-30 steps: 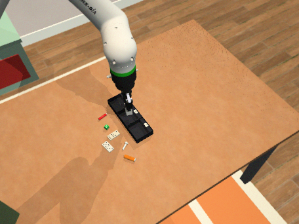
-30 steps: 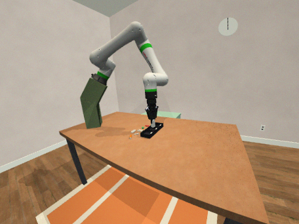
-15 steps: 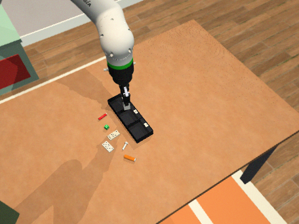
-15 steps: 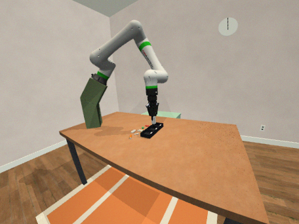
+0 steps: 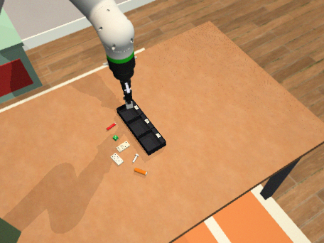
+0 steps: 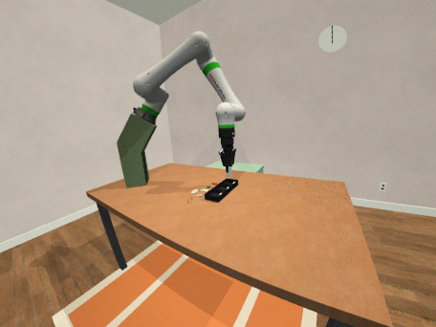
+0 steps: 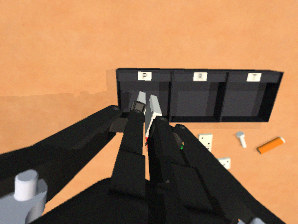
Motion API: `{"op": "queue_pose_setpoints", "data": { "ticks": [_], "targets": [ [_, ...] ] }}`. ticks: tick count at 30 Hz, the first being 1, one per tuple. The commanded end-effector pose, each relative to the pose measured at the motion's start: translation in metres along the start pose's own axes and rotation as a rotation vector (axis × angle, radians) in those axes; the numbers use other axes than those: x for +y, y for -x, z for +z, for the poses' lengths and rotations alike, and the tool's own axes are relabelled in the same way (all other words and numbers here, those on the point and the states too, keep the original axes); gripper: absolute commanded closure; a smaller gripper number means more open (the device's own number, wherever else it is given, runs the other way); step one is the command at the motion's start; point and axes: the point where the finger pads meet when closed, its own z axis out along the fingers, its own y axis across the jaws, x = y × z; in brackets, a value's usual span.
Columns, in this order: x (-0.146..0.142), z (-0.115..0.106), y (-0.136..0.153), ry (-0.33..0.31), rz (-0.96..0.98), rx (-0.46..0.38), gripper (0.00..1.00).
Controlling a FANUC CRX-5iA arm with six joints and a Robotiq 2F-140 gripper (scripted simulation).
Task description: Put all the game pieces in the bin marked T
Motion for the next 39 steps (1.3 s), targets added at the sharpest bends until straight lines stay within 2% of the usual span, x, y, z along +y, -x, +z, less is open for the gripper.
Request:
{"op": "queue_pose_setpoints", "data": {
  "ticks": [1, 6, 21, 39],
  "targets": [
    [-0.005, 0.000, 0.001, 0.003, 0.001, 0.001, 0.95],
    [-0.005, 0.005, 0.001, 0.003, 0.001, 0.001, 0.95],
    [-0.005, 0.045, 0.001, 0.003, 0.001, 0.001, 0.95],
    [-0.005, 0.045, 0.001, 0.003, 0.001, 0.001, 0.95]
  ]
}}
